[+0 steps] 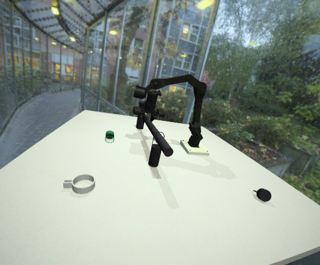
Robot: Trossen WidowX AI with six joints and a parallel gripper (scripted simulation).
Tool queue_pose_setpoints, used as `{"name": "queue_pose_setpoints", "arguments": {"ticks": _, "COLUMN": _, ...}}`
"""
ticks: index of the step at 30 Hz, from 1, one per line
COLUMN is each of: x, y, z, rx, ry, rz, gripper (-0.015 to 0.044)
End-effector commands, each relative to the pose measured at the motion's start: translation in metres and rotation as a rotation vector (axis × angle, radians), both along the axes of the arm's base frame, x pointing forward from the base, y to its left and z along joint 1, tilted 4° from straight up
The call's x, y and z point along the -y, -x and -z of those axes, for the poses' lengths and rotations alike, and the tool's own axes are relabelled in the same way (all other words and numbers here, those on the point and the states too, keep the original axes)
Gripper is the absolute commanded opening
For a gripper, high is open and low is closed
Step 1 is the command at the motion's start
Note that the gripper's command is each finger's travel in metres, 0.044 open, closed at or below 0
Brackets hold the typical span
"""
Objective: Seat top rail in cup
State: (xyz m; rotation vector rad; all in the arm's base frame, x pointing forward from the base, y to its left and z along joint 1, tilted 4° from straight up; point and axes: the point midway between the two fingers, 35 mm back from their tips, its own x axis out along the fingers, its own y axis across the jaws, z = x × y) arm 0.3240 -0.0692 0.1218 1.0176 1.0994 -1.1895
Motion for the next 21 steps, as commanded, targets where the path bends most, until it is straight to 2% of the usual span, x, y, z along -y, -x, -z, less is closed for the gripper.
{"name": "queue_pose_setpoints", "arguments": {"ticks": 1, "x": 0.0023, "y": 0.0002, "z": -0.0020, "rx": 0.001, "ry": 0.008, "rz": 0.002, "gripper": 0.0000}}
{"name": "queue_pose_setpoints", "arguments": {"ticks": 21, "x": 0.0040, "y": 0.0003, "z": -0.0031, "rx": 0.001, "ry": 0.011, "rz": 0.002, "gripper": 0.0000}}
